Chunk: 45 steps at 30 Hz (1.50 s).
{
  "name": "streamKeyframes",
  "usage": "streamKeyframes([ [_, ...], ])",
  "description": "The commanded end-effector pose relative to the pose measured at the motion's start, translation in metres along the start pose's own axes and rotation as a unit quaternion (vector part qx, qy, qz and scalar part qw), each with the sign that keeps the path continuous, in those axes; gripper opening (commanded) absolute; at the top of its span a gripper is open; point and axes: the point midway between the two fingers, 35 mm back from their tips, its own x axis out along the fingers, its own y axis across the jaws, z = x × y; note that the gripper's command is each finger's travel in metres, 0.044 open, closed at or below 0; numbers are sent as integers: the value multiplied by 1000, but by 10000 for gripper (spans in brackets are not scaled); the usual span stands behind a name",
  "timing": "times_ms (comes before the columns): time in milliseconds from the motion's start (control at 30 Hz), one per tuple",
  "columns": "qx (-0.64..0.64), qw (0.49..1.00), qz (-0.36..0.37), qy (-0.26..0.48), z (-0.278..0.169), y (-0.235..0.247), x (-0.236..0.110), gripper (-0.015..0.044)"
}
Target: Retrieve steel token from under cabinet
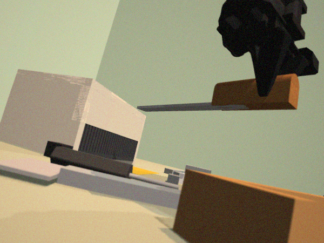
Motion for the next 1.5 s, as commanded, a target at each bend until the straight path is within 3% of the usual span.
streamKeyframes([
  [0, -18, 1000, 0, -5, 1, 0, -1, 0],
  [767, -100, 995, 0, -5, 1, 0, 0, 0],
  [1467, -115, 993, 0, -5, 5, 0, 27, 0],
])
